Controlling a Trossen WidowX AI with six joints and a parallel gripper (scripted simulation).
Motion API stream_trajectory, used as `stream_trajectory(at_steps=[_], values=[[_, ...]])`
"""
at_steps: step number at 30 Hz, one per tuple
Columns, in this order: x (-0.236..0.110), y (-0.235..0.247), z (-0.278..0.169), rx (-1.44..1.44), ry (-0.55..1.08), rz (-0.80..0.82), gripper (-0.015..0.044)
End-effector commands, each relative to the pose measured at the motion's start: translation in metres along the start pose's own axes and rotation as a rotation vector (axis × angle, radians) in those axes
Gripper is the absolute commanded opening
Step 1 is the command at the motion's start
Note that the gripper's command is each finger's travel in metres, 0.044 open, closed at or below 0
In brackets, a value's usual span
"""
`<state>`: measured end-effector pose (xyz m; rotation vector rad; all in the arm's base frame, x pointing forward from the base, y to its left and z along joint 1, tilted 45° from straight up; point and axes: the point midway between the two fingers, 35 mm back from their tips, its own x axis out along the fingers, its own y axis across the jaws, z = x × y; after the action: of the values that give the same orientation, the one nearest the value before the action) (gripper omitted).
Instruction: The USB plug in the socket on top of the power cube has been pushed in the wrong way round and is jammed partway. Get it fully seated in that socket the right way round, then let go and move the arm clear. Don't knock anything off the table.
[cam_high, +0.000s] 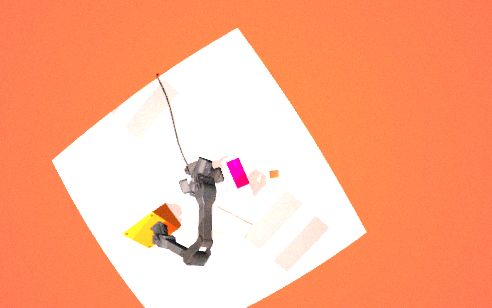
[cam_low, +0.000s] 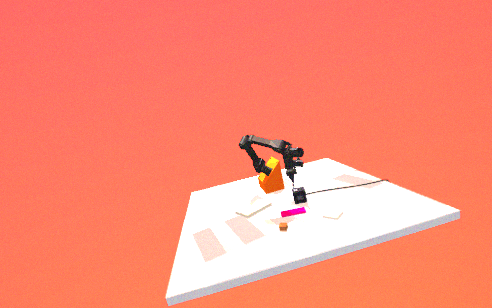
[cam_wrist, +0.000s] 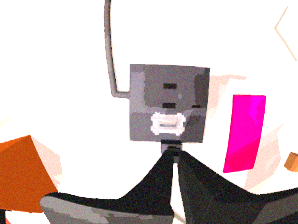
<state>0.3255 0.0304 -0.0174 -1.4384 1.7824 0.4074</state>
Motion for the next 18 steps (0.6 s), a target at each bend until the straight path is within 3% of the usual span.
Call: stream_trajectory(at_steps=[1, 18], values=[[0.0013, 0.0011, 0.0002, -0.005, -0.005, 0.004, 0.0], [0.0034, 0.0009, 0.0012, -0.007, -0.02, 0.004, 0.0]])
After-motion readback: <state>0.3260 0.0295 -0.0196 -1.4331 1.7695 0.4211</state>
